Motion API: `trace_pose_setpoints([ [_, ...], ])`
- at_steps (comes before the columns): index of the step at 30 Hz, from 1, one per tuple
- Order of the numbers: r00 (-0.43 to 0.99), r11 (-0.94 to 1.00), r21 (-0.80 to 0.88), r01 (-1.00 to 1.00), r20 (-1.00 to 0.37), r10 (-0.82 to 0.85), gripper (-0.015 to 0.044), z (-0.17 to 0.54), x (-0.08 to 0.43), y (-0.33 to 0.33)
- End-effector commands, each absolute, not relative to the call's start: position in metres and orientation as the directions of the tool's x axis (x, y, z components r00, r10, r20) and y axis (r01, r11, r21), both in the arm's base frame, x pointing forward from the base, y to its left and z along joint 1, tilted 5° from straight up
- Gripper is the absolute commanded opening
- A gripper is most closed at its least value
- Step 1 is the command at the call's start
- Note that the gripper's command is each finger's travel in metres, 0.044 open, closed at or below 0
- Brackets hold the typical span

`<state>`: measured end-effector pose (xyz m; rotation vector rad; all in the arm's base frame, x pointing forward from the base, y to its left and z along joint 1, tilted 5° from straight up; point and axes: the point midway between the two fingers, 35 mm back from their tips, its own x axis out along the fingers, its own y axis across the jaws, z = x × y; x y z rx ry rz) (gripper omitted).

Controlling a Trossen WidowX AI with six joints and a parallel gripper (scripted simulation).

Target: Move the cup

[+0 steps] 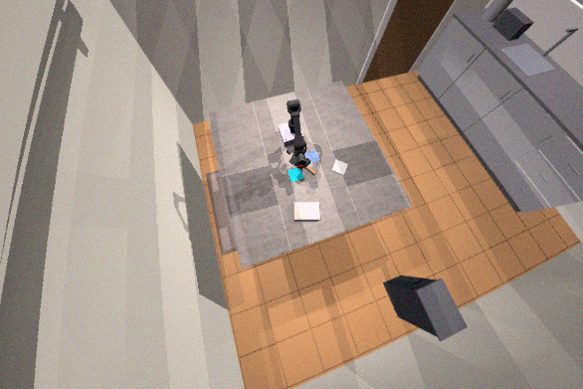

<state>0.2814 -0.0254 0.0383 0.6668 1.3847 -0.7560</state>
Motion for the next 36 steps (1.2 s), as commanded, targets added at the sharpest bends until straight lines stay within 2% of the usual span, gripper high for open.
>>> trace_pose_setpoints([
  [1,0.039,0.606,-0.017,0.795,-0.996,-0.080,0.0000,0.041,0.289,-0.032],
  [36,0.042,0.606,-0.017,0.795,-0.996,-0.083,0.0000,0.039,0.325,-0.072],
])
